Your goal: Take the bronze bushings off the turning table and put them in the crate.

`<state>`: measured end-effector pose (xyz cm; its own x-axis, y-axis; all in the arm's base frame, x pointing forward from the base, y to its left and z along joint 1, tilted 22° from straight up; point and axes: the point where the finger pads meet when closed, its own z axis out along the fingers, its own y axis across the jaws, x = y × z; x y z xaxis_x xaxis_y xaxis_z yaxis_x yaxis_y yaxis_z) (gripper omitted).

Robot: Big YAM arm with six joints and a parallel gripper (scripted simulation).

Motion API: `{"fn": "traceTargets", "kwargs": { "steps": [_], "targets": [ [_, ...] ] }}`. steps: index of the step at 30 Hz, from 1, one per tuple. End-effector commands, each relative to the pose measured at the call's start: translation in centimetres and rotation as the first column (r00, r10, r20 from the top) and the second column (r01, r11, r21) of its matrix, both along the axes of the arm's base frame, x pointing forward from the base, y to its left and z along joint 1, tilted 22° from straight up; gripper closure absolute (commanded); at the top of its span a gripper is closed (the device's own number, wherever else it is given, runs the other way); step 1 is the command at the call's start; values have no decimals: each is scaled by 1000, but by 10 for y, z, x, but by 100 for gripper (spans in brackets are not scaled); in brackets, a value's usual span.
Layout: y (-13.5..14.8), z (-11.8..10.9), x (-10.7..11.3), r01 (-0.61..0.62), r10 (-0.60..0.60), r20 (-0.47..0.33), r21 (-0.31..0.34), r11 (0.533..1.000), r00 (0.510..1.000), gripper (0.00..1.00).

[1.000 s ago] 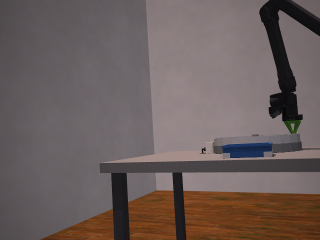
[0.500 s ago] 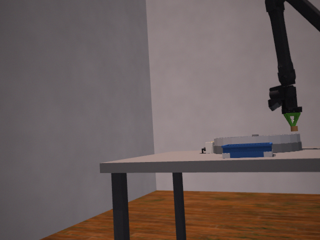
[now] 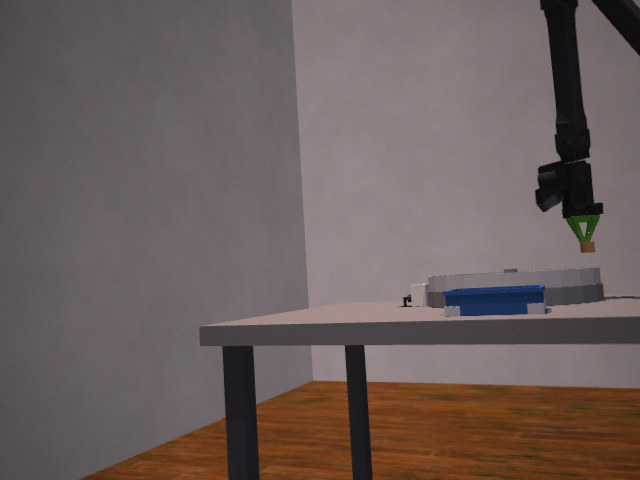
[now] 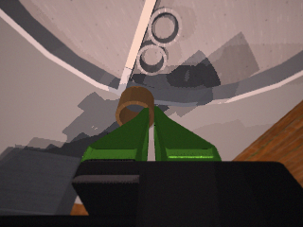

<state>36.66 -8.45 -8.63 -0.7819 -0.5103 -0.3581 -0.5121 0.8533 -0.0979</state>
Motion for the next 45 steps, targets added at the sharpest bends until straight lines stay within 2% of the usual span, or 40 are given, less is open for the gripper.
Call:
{"fn": "traceTargets", "kwargs": {
  "steps": [1, 32, 45],
  "targets": [
    [-6, 2, 2, 0, 0, 11, -5, 1000, 1000, 100],
    [-6, 2, 3, 0, 0, 12, -4, 1000, 1000, 100],
    [18, 15, 14, -2, 2, 24, -4, 1000, 1000, 100]
  ]
}}
